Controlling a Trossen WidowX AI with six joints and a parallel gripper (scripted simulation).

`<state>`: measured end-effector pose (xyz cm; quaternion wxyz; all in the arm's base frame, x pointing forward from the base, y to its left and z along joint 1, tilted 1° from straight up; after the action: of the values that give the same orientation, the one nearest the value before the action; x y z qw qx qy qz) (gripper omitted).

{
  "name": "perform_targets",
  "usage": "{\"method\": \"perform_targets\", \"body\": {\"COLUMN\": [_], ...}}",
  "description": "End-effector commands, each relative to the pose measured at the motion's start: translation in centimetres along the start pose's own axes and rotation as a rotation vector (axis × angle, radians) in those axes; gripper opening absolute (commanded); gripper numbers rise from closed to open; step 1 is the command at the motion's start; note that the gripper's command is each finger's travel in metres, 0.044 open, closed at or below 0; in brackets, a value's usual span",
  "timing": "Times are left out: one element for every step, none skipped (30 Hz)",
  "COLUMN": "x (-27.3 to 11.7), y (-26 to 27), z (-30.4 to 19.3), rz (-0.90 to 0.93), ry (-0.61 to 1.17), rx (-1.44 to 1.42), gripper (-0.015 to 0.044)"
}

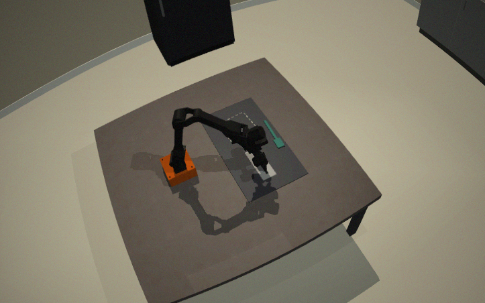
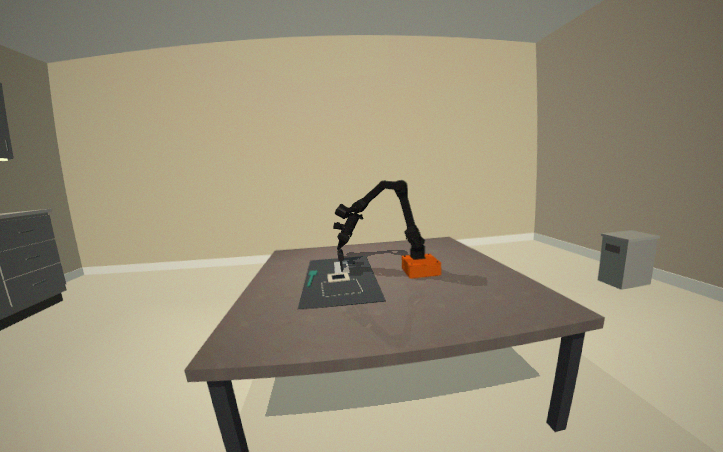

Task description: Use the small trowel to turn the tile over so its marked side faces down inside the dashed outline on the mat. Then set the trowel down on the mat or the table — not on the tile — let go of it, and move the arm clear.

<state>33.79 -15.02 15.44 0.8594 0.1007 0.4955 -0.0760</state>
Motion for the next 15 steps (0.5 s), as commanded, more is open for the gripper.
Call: {"method": "perform_targets", "body": {"x": [0.1,0.1,0.2,0.2,0.2,0.2,0.3,0.3,0.3,0.3,0.3,0.3,0.3,0.3,0.4], "y": [0.2,0.2,0.2,0.2,0.3,0.3,0.4,0.4,0.5,0.5,0.6,0.6,0.7,0.7,0.8], "z": [-0.8,-0.9,-1.1,-1.2,-1.4,-1.6,-1.7,-1.9,-2.1,-2.2,-2.4,-2.6,-2.8,-3.0,-3.1], "rz": [0.019,0.024,0.028,0.033,0.039,0.045,0.052,0.059,0.066,0.074,0.081,0.089,0.097,0.106,0.114], "ry": [-0.035,-0.043,-0.051,-0.058,-0.066,-0.073,-0.081,-0.087,-0.094,-0.1,-0.107,-0.112,-0.118,-0.124,-0.129], "rx": [0.139,0.172,0.205,0.238,0.271,0.303,0.336,0.368,0.4,0.433,0.465,0.497,0.529,0.562,0.594], "gripper": [0.03,0.03,0.03,0.03,0.03,0.03,0.03,0.03,0.03,0.03,0.03,0.03,0.03,0.03,0.03]}}
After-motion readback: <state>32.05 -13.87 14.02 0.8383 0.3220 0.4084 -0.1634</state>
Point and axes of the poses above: the point midway between the two fingers, 35 mm back from their tips, its own x axis out along the fingers, its own y axis across the jaws, z = x × y, the point moved 10 cm from there along -x, back along the fingers, and after that the axes turned 7 degrees about x, right-handed, at the moved point
